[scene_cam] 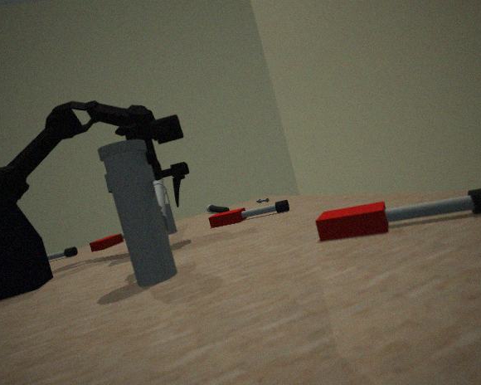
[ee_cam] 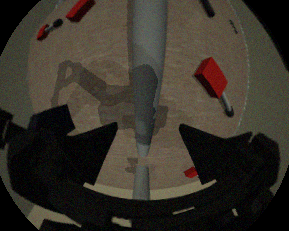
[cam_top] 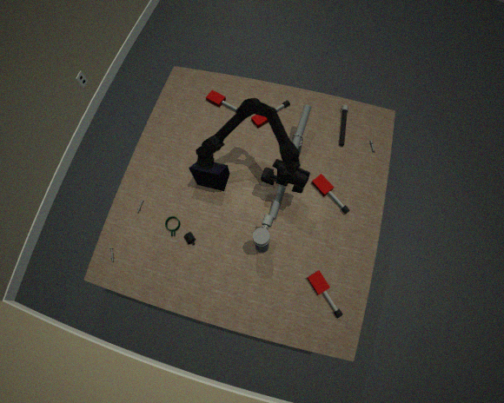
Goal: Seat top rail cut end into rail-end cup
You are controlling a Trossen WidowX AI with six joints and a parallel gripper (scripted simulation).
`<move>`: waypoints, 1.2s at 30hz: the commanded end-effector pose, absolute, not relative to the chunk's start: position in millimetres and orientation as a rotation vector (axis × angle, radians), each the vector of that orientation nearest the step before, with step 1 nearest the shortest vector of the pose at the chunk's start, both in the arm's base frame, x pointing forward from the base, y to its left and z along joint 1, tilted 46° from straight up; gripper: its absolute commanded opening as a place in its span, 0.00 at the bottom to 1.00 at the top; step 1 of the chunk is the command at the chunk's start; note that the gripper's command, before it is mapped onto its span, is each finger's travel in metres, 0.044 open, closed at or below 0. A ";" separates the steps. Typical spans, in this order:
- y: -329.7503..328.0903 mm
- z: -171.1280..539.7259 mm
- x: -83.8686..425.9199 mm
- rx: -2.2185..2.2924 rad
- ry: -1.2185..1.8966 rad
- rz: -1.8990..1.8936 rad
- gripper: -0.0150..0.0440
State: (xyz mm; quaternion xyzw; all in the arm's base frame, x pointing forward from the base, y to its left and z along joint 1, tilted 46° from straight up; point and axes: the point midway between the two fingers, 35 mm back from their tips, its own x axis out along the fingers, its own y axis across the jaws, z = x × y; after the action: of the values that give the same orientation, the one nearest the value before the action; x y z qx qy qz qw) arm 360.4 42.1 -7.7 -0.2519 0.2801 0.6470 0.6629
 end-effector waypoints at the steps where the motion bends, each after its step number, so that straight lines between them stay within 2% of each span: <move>1: 47.9 -14.2 358.9 -0.559 0.637 1.466 1.00; 31: 80.5 -44.1 357.3 -0.556 0.634 1.467 1.00; 36: 80.4 -44.3 357.7 -0.556 0.635 1.467 0.78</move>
State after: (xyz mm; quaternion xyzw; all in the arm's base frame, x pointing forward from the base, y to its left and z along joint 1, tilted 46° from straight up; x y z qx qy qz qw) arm 358.1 79.6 -43.0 -0.2489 0.2803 0.6489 0.6622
